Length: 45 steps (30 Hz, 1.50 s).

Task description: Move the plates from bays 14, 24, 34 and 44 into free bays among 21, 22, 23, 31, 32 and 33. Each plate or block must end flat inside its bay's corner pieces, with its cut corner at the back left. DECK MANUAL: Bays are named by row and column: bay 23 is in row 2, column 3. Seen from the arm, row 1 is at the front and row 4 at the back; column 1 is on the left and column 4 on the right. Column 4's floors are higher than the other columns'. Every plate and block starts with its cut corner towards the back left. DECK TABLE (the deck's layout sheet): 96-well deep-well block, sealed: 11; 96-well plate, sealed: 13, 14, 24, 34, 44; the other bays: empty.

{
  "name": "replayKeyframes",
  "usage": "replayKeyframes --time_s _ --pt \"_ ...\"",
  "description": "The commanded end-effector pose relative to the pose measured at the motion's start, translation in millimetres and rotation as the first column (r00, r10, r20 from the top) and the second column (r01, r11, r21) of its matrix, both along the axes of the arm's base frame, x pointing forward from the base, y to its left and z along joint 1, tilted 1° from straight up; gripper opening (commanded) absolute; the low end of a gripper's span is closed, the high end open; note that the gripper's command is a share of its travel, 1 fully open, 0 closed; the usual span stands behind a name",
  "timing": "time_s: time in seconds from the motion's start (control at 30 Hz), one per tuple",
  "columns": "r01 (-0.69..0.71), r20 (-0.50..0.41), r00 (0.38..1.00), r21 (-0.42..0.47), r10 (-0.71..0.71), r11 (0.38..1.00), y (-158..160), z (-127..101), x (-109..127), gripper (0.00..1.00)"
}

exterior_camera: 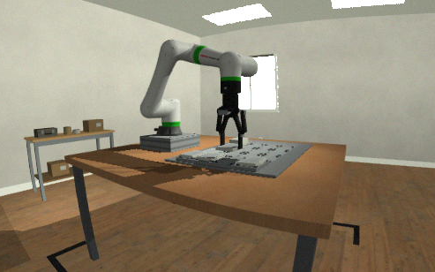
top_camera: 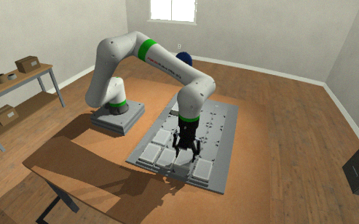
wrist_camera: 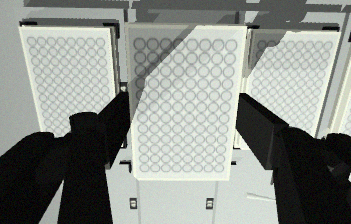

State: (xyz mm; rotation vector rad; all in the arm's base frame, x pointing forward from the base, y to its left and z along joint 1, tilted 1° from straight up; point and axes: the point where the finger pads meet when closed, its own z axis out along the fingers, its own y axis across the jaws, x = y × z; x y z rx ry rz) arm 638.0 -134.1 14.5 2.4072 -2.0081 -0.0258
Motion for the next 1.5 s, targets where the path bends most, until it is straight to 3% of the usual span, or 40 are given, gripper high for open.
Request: replayKeyframes --time_s 0.0,1.47 --pt "0.0 0.002 1.0 -0.001 0.0 1.0 5 1 -1 0.1" --pt "0.0 0.002 1.0 0.0 0.0 1.0 98 2 -40 0.1"
